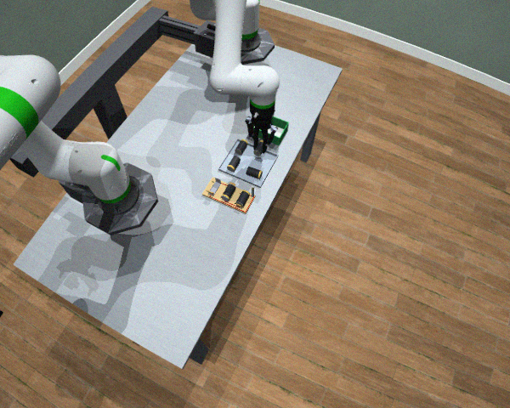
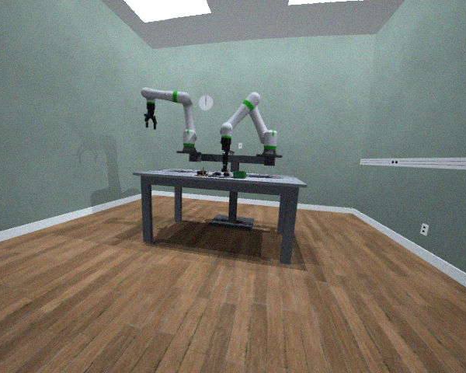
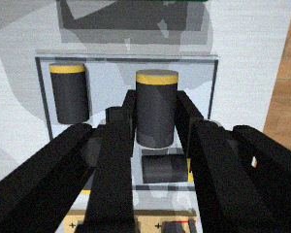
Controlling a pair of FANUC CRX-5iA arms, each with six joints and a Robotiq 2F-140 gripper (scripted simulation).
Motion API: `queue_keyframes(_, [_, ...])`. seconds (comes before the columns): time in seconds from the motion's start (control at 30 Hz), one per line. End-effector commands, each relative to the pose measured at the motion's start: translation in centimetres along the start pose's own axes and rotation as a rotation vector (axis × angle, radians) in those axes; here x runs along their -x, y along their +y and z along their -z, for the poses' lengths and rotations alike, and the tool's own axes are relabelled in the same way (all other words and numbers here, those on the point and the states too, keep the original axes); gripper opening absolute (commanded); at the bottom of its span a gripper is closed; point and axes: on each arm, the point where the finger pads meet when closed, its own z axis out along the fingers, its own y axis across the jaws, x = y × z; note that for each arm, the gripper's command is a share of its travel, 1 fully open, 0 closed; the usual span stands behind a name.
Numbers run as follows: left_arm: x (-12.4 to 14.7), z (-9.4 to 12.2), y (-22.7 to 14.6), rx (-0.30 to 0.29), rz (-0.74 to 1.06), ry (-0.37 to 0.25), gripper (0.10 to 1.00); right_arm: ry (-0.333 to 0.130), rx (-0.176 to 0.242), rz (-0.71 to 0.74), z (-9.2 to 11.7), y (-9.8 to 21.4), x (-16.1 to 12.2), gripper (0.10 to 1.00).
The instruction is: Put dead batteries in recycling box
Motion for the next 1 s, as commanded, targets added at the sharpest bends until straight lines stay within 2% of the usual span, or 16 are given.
queue_keyframes(0.0, [0.1, 0.1, 0.1, 0.001, 0.000, -0.002, 0.244, 0.002, 0.000, 0.000, 0.1, 0.0, 0.0, 1.000])
queue_keyframes(0.3, [0.1, -0.1, 0.1, 0.001, 0.000, -0.002, 0.244, 0.002, 0.000, 0.000, 0.1, 0.0, 0.0, 1.000])
queue_keyframes(0.43, [0.1, -1.5, 0.1, 0.001, 0.000, -0.002, 0.244, 0.002, 0.000, 0.000, 0.1, 0.0, 0.0, 1.000])
queue_keyframes(0.5, [0.1, -1.5, 0.1, 0.001, 0.000, -0.002, 0.244, 0.002, 0.000, 0.000, 0.1, 0.0, 0.0, 1.000])
queue_keyframes(0.7, [0.1, -4.0, 0.1, 0.001, 0.000, -0.002, 0.244, 0.002, 0.000, 0.000, 0.1, 0.0, 0.0, 1.000])
queue_keyframes(0.97, [0.1, -4.4, 0.1, 0.001, 0.000, -0.002, 0.244, 0.002, 0.000, 0.000, 0.1, 0.0, 0.0, 1.000])
